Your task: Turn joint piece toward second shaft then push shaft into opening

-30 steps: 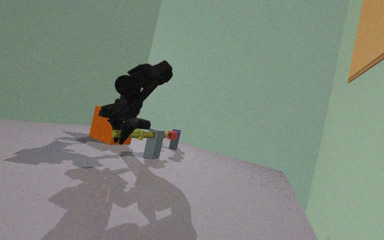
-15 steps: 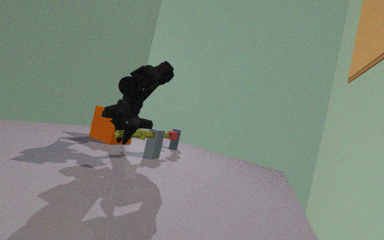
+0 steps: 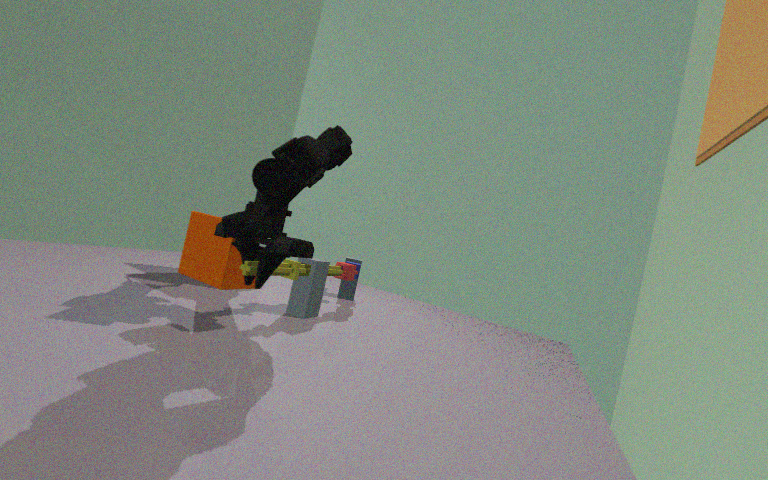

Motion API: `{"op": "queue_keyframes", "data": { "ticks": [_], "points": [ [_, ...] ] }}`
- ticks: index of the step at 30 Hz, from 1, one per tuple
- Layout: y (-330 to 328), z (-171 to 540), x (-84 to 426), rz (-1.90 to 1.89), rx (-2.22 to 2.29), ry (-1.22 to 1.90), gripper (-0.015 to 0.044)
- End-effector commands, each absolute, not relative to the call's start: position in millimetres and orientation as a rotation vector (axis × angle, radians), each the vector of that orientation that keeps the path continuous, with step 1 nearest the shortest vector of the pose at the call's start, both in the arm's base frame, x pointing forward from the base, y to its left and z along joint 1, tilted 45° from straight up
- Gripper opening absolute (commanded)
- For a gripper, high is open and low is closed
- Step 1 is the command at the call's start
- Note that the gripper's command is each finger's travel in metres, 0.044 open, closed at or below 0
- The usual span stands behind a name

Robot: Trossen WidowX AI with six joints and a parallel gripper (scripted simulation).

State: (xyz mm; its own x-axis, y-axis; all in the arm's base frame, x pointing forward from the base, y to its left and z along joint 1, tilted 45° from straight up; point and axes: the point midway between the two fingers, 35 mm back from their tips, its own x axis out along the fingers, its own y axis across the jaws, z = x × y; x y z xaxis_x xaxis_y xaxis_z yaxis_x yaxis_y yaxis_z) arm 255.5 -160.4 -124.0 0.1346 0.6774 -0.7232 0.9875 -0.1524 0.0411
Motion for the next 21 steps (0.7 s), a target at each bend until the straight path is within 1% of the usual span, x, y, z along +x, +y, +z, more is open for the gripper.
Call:
{"op": "queue_keyframes", "data": {
  "ticks": [1,21],
  "points": [
    [-154.3,-120.4,256.0,-0.774,1.900,1.597,0.0000],
    [-131.2,-98.8,258.8,-0.772,1.902,1.599,0.0000]
  ]
}}
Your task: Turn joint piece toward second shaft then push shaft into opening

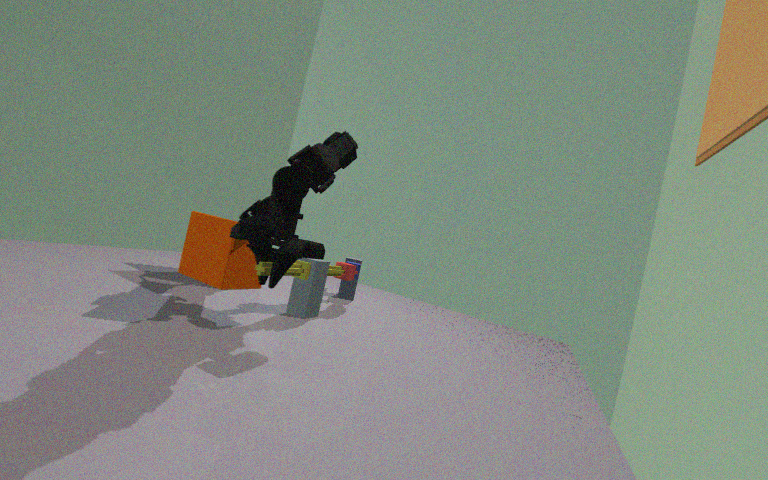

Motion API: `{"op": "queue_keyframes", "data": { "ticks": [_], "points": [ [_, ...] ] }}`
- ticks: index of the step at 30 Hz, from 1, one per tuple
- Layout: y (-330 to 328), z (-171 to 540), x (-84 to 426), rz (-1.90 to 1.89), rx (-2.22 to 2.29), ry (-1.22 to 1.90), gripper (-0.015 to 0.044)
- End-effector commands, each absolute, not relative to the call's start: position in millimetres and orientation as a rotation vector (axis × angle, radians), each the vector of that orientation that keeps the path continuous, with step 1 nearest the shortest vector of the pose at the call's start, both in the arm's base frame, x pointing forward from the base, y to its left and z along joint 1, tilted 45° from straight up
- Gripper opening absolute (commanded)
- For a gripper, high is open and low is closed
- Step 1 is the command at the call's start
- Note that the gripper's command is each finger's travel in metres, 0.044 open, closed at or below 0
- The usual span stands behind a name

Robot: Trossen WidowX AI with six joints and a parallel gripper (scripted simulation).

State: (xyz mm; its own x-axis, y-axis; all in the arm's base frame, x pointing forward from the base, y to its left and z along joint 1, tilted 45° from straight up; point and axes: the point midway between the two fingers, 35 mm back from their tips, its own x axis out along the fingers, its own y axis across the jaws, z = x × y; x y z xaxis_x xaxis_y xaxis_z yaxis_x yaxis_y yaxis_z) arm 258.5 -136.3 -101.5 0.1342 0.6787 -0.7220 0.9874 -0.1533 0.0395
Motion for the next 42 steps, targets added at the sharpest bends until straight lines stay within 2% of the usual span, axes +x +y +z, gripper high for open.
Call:
{"op": "queue_keyframes", "data": {
  "ticks": [1,16,19,24,38,42],
  "points": [
    [-130.1,-97.7,258.9,-0.772,1.902,1.599,0.0000],
    [-130.3,-96.0,259.2,-0.775,1.895,1.595,0.0000],
    [-130.3,-96.0,259.2,-0.775,1.895,1.595,0.0067],
    [-130.3,-96.0,259.2,-0.775,1.895,1.595,0.0067],
    [-130.3,-96.0,259.2,-0.775,1.895,1.595,0.0434],
    [-130.3,-96.0,259.2,-0.775,1.895,1.595,0.0440]
  ]
}}
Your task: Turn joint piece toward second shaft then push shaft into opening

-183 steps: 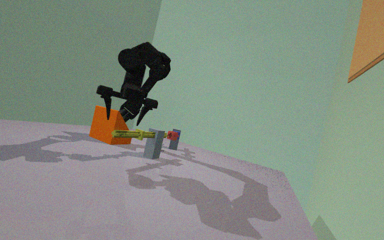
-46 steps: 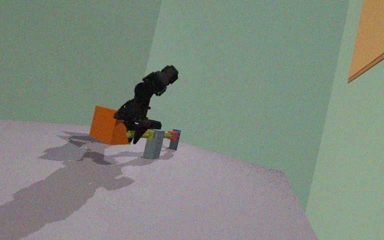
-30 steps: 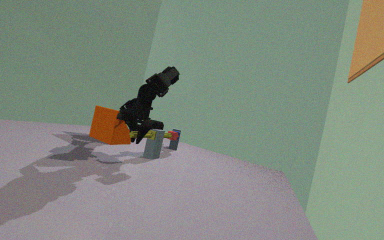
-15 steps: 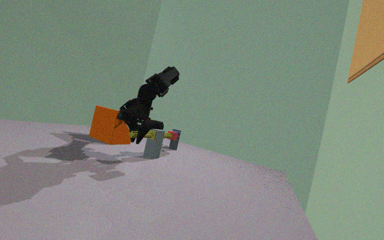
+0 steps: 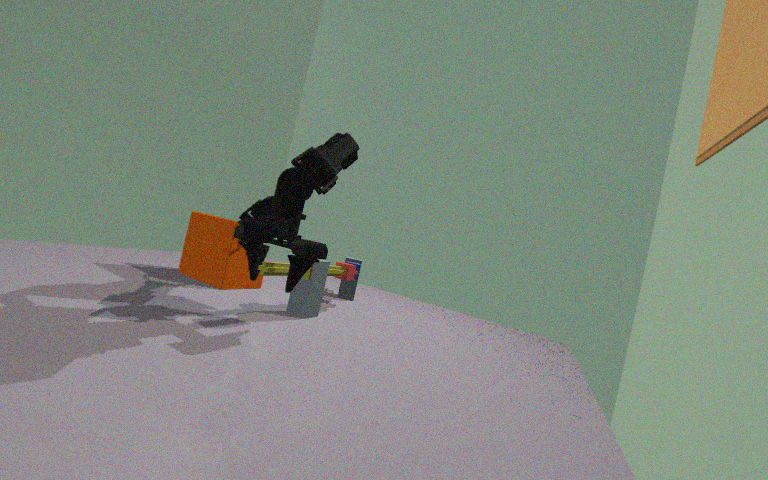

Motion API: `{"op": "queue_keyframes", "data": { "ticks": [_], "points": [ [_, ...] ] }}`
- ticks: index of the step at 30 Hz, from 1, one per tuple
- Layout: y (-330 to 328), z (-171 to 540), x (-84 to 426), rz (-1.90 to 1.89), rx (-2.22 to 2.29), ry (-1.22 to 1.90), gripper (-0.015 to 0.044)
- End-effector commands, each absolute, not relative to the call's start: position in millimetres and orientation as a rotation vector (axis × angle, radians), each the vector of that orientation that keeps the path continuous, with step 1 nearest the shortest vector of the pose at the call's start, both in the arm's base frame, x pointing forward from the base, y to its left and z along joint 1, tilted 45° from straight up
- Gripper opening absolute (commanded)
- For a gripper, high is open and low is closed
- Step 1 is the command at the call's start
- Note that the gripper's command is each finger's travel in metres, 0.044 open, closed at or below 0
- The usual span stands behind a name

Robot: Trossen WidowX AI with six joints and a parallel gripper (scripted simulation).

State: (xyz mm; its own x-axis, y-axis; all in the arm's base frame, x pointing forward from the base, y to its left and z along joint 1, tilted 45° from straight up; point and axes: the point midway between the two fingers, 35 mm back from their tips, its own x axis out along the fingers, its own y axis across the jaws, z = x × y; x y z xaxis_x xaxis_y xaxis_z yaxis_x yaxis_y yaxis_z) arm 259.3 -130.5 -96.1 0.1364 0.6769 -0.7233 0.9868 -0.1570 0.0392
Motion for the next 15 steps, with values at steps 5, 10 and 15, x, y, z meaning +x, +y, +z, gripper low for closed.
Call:
{"op": "queue_keyframes", "data": {
  "ticks": [5,10,15],
  "points": [
    [-130.3,-96.0,259.2,-0.775,1.895,1.595,0.0440],
    [-148.1,-77.0,255.1,-0.774,1.901,1.598,0.0440],
    [-156.4,-68.2,252.9,-0.776,1.903,1.598,0.0440]
  ]
}}
